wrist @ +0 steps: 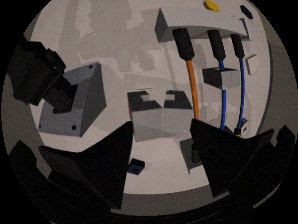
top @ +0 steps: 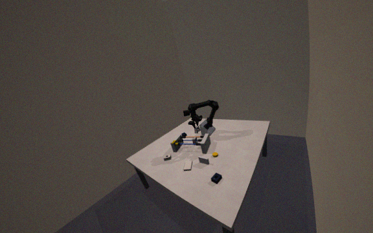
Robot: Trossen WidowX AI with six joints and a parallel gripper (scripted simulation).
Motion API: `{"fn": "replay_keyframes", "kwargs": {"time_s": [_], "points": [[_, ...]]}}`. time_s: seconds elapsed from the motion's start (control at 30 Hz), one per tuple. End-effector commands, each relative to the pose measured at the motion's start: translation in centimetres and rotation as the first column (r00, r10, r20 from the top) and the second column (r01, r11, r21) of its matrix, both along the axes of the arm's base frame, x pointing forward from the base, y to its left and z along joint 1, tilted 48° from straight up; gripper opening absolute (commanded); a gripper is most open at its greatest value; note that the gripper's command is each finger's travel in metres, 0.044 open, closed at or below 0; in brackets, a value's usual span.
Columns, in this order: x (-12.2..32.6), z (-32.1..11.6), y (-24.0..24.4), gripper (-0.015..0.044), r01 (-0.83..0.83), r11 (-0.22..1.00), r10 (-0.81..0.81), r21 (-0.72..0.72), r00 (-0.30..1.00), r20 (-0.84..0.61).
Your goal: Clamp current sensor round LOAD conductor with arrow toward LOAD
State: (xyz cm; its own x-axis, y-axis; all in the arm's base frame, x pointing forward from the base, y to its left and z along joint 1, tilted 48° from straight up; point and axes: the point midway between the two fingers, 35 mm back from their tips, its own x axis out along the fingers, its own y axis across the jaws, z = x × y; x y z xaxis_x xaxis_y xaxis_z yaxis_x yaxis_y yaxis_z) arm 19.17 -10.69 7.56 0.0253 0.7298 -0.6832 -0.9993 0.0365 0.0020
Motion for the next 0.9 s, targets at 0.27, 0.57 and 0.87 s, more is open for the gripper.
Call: {"fn": "replay_keyframes", "kwargs": {"time_s": [0.27,0.57,0.87], "points": [[2.4,0.1,-0.3,0.0,0.268,0.963,-0.267,-0.029,0.936,-0.229],[4.0,0.2,-0.3,0.0,0.449,0.89,-0.442,-0.079,0.809,-0.387],[5.6,0.3,-0.3,0.0,0.601,0.785,-0.579,-0.149,0.626,-0.523]]}}
